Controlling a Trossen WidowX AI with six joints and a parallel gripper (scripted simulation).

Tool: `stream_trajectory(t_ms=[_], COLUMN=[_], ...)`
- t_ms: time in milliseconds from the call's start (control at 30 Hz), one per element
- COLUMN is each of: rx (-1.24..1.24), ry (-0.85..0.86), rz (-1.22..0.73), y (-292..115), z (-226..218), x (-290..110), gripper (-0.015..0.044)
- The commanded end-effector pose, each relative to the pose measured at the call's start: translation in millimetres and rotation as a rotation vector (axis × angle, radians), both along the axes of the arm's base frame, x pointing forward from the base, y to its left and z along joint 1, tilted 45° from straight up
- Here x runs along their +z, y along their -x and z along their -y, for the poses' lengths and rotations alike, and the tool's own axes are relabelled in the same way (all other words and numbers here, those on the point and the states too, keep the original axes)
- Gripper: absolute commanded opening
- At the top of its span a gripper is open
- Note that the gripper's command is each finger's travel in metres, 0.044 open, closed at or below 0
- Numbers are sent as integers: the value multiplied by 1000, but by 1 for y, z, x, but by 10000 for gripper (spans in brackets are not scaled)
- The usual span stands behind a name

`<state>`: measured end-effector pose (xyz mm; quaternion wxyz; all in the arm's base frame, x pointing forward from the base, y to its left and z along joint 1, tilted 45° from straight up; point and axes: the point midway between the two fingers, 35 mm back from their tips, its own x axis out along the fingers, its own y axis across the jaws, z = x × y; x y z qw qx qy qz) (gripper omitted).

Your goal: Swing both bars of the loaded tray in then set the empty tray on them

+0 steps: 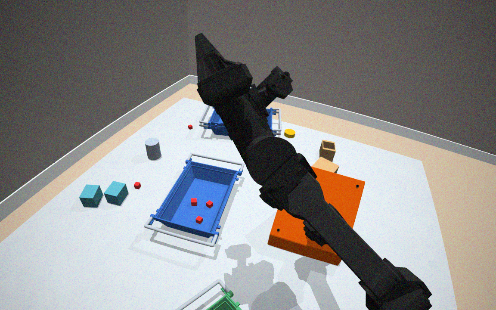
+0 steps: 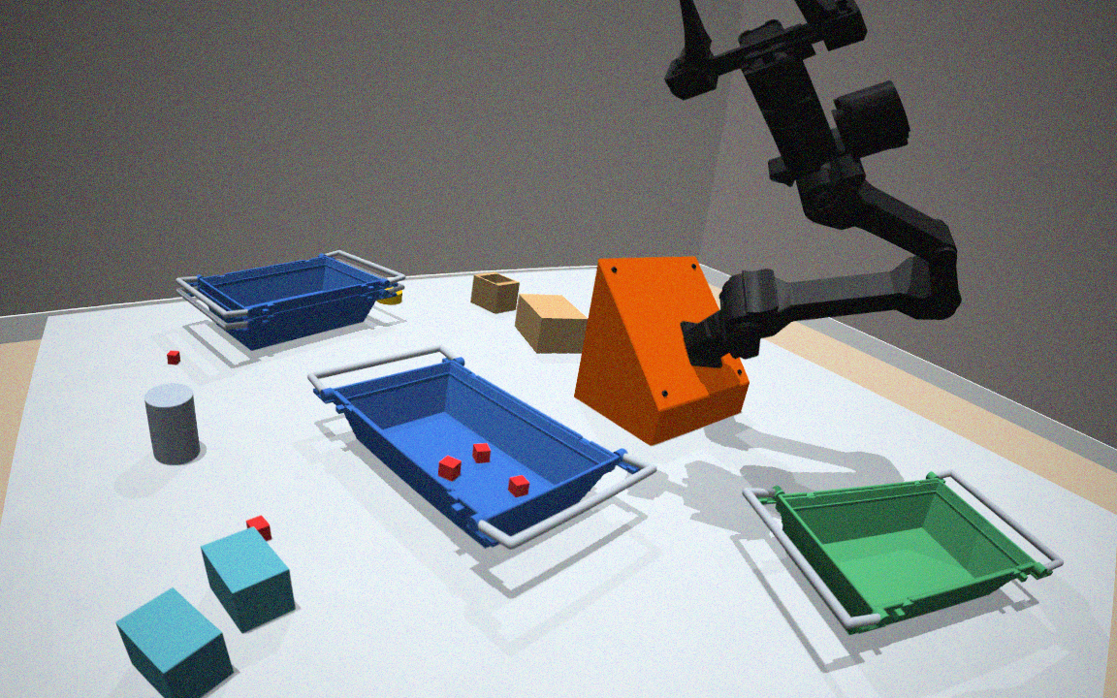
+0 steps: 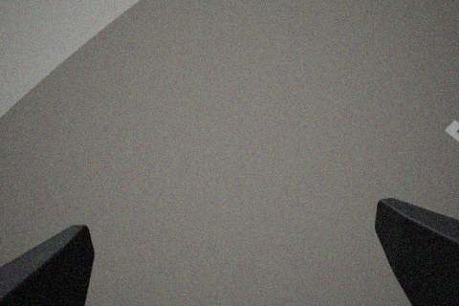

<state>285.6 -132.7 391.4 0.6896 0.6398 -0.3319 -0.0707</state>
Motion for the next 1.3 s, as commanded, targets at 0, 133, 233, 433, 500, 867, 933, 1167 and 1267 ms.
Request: stream_trajectory(t_ms=[0,133,233,433,500,867,933,1167,1267], rx=[0,0,4,180,267,974,1142,1702,1945], ry=[0,0,5,193,271,745,825,1001,1029], rz=[0,0,-14,-431,-570,-1130,-1178,-1184,-1119], y=[0,0,-2,-67,-86,-116,-109,-67,-46], z=[0,0,-1,-35,-52,-170,-193,-261,-287], x=[0,0,-1,-49,-70,-190,-208,-244,-250], gripper=[374,269,190,86,86,86,86,86,86])
